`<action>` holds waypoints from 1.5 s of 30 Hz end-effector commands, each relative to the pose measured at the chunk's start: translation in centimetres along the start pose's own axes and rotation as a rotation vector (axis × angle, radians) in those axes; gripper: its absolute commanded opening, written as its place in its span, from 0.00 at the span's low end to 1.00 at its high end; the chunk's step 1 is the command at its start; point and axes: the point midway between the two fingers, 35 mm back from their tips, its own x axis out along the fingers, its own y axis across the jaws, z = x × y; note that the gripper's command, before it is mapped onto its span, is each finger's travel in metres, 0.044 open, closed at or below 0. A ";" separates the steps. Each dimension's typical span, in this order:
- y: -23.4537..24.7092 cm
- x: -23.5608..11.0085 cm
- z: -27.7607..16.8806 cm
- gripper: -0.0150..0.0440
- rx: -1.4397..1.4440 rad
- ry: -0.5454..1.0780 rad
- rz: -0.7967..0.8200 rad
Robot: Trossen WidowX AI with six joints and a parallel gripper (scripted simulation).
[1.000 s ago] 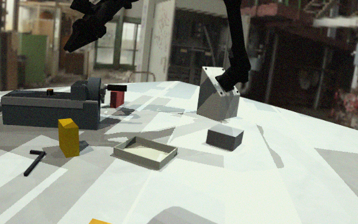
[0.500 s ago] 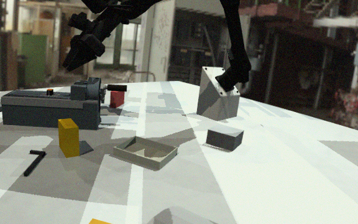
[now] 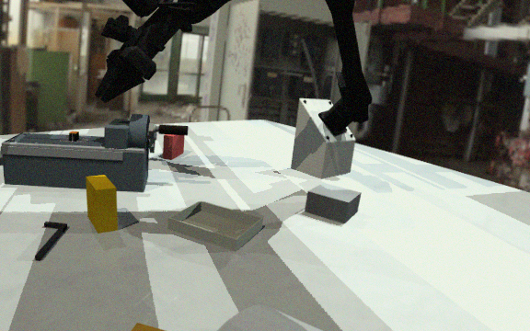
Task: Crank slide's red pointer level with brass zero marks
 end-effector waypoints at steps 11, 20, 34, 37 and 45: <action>2.6 -4.6 2.0 1.00 0.033 -0.024 -0.046; 5.8 -6.5 -0.5 1.00 0.124 -0.046 -0.131; 9.2 -9.5 -5.4 1.00 0.260 -0.114 -0.241; 9.2 -9.5 -5.4 1.00 0.260 -0.114 -0.241; 9.2 -6.6 -7.6 1.00 0.261 -0.114 -0.241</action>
